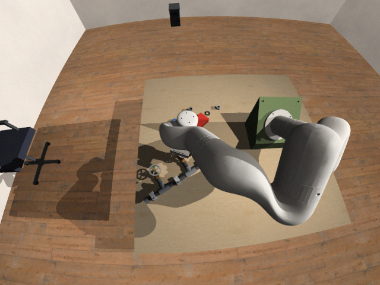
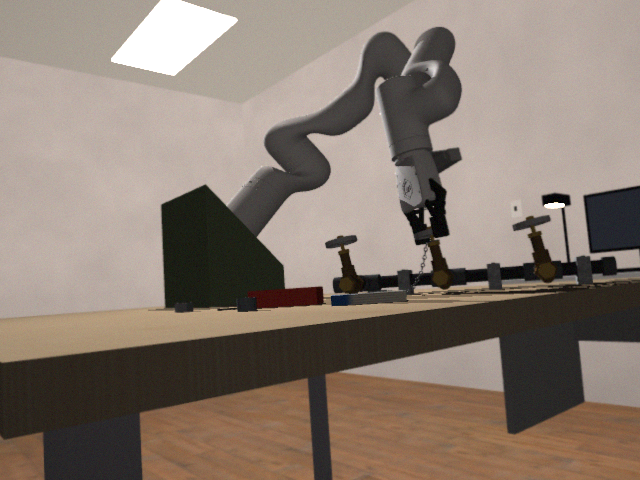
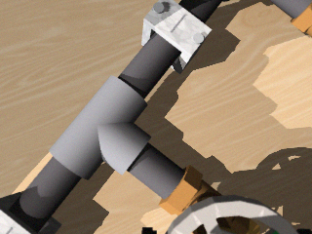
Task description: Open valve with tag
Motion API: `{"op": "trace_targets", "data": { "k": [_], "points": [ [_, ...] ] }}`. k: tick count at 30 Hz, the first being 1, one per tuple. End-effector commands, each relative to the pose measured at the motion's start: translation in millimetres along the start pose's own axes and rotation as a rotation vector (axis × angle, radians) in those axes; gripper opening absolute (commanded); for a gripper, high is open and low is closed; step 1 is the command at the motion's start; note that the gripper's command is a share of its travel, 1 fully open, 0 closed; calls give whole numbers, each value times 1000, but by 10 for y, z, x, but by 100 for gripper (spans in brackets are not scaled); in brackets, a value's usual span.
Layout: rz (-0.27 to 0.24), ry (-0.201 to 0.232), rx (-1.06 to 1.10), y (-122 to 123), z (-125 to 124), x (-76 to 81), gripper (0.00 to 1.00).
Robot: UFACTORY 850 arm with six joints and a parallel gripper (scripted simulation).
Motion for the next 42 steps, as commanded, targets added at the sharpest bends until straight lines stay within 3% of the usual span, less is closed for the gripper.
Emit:
{"op": "trace_targets", "data": {
  "k": [1,18,19,42],
  "points": [
    [31,20,165,4,-3,6,0],
    [30,22,304,4,-3,6,0],
    [30,22,304,4,-3,6,100],
    [30,22,304,4,-3,6,100]
  ]
}}
Point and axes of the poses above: the point where the finger pads meet when closed, its own x axis back along the fingers, its own z axis across the jaws, y = z × x, the point moved 4 cm from there along x, back along the fingers, and after that the axes turned 14 degrees about -x, right-handed, at the moved point
